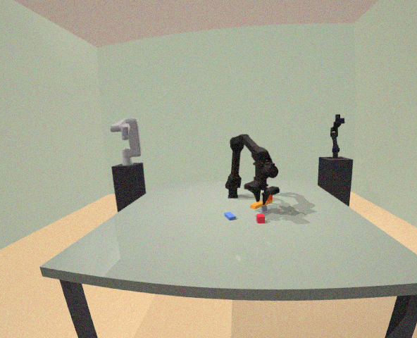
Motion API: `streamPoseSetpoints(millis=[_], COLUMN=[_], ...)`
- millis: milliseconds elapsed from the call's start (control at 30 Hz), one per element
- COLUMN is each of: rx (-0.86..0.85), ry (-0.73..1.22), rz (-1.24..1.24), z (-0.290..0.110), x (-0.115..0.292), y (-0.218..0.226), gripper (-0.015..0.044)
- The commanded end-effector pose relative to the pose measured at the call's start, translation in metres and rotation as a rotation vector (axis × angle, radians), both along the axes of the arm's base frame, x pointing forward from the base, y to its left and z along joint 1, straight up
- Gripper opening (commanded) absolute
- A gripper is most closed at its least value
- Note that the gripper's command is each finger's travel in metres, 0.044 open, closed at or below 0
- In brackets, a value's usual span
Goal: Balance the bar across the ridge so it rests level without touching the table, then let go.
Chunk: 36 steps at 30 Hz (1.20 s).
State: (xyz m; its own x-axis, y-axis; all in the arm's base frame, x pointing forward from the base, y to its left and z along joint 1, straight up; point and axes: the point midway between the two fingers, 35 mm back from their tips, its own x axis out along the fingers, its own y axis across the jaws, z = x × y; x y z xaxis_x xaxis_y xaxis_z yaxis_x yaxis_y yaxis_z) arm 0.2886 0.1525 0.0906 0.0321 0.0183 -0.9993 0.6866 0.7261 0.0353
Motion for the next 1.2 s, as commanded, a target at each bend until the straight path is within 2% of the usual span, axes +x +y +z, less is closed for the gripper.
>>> streamPoseSetpoints(millis=[0,1167], rx=[-0.002,0.000], ry=[0.001,-0.001], rz=[-0.001,-0.001], z=[-0.0029,-0.0005], x=[-0.0001,0.0002], y=[-0.0004,-0.0003], gripper=[0.0000,0.0000])
